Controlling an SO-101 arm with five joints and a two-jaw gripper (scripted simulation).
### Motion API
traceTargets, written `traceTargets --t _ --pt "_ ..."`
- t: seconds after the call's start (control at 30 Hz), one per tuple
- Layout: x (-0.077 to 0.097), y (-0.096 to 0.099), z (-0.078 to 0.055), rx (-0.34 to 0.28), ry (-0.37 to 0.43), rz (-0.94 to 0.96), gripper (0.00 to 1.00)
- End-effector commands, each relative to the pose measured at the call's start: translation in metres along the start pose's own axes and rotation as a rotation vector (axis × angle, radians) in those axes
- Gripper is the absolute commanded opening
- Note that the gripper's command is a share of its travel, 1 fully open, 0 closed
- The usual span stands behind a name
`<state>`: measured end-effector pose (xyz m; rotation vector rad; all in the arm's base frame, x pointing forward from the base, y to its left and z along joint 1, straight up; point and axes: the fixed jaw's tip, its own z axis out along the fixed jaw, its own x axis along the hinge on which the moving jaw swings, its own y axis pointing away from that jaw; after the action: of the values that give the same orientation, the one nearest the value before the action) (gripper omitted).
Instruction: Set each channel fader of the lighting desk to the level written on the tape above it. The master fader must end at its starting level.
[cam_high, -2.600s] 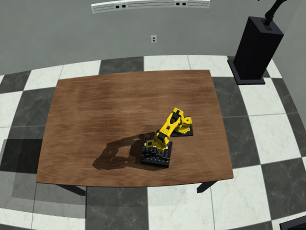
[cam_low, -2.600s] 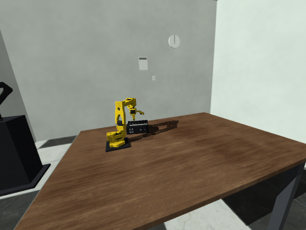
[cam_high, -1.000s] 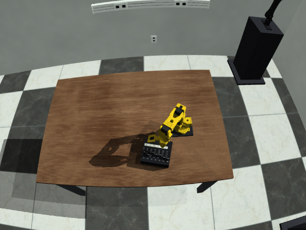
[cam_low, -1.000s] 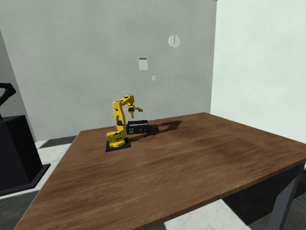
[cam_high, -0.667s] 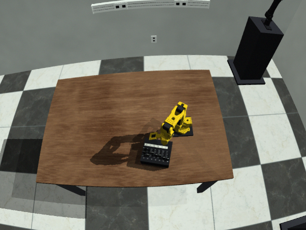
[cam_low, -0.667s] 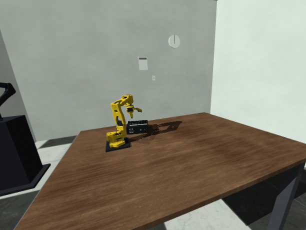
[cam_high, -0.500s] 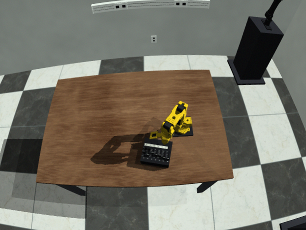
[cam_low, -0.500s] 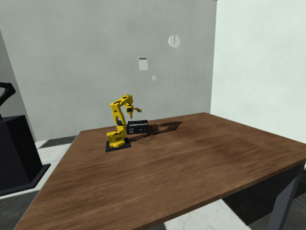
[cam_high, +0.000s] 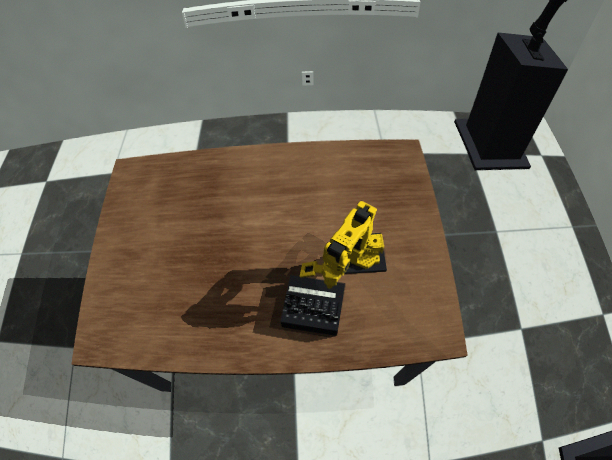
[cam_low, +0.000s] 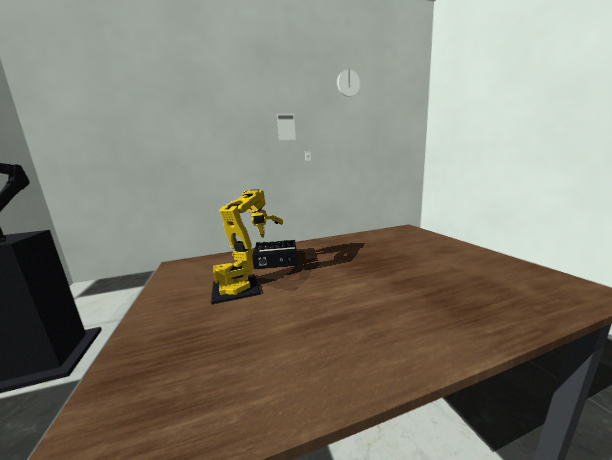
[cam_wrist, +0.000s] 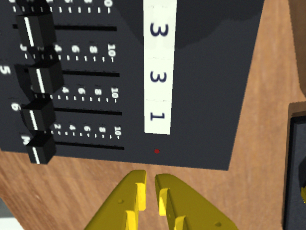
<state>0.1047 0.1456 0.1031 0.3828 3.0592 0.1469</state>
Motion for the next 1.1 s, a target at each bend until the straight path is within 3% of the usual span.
traceTargets --t 0.0,0.43,0.87,0.93,1.07 --pt "0.000 -0.005 0.001 0.019 0.008 0.008 0.00" --pt "-0.015 -0.011 0.000 0.019 -0.002 0.102 0.00" --pt "-0.061 -0.042 -0.003 0.019 -0.041 0.421 0.00" --pt "-0.061 -0.042 -0.003 0.019 -0.041 0.421 0.00" --pt "-0.078 -0.060 -0.005 0.019 -0.059 0.561 0.00"
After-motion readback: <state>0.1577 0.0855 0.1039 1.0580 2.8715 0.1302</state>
